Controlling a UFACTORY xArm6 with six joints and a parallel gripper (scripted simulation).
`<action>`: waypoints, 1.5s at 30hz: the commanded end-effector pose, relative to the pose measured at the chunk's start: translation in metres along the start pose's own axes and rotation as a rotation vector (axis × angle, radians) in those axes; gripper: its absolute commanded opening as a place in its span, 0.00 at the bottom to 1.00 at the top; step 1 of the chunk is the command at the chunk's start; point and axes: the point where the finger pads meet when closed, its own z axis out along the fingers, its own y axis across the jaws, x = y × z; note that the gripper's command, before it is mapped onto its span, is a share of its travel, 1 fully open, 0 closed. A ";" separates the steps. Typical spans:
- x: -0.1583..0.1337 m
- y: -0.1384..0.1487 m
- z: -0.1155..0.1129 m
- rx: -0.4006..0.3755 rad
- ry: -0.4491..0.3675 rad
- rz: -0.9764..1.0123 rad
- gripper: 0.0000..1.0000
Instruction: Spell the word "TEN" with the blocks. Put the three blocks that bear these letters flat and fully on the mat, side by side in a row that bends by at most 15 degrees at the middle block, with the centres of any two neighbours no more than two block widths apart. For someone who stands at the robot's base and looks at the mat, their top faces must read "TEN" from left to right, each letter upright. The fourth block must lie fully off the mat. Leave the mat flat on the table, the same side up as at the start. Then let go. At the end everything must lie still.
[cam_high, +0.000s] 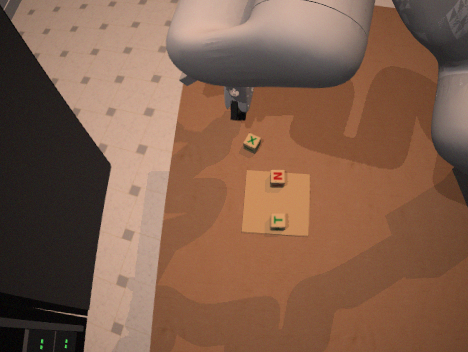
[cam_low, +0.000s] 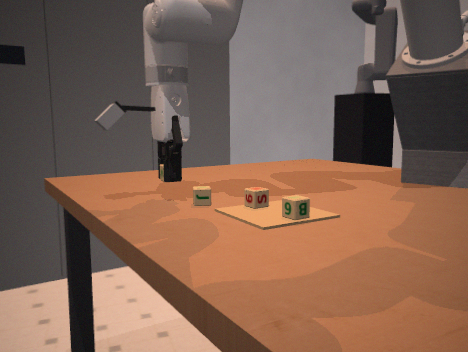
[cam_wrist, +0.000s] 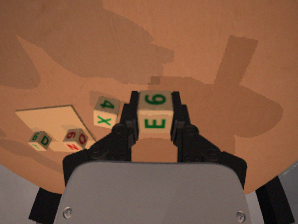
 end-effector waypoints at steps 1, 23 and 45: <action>0.001 0.000 -0.044 -0.001 0.001 0.000 0.27; -0.001 -0.016 -0.063 0.003 0.008 0.087 0.27; -0.024 -0.088 -0.057 0.022 0.024 0.526 0.27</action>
